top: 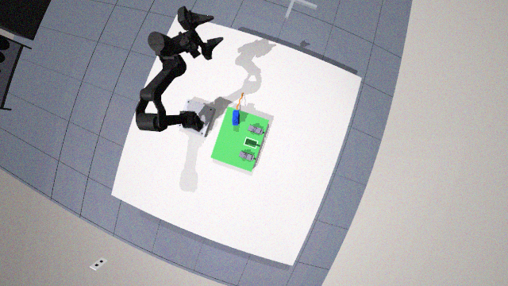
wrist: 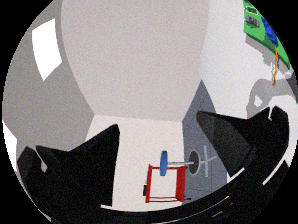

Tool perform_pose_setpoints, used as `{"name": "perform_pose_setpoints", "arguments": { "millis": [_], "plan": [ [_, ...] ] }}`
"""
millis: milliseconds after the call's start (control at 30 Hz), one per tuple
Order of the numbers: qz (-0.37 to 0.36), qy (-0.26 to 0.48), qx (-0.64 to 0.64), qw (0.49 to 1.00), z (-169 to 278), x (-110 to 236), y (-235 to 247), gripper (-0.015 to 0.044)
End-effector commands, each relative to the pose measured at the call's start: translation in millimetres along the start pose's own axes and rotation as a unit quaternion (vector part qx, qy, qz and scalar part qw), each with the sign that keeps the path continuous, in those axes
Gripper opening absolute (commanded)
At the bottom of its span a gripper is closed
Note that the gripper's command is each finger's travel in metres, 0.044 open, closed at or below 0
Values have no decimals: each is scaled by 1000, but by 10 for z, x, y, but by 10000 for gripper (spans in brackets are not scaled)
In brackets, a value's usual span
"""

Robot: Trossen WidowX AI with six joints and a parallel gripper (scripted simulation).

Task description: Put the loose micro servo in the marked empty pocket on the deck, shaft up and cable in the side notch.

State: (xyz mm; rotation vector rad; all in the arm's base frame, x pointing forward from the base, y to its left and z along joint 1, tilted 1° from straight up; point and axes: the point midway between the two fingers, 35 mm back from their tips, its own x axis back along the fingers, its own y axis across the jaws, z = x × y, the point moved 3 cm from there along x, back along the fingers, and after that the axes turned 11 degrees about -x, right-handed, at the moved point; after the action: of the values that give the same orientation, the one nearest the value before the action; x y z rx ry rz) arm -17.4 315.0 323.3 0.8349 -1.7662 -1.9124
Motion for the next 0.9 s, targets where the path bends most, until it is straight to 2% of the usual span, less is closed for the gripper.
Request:
{"name": "perform_pose_setpoints", "arguments": {
  "millis": [0,33,433,867],
  "plan": [
    [0,0,1,1000,0,-2,-1,426],
    [0,0,6,1000,1,-9,-2,440],
    [4,8,154,988,-22,-261,-76,440],
    [37,23,366,930,-131,-619,-271,440]
  ]
}}
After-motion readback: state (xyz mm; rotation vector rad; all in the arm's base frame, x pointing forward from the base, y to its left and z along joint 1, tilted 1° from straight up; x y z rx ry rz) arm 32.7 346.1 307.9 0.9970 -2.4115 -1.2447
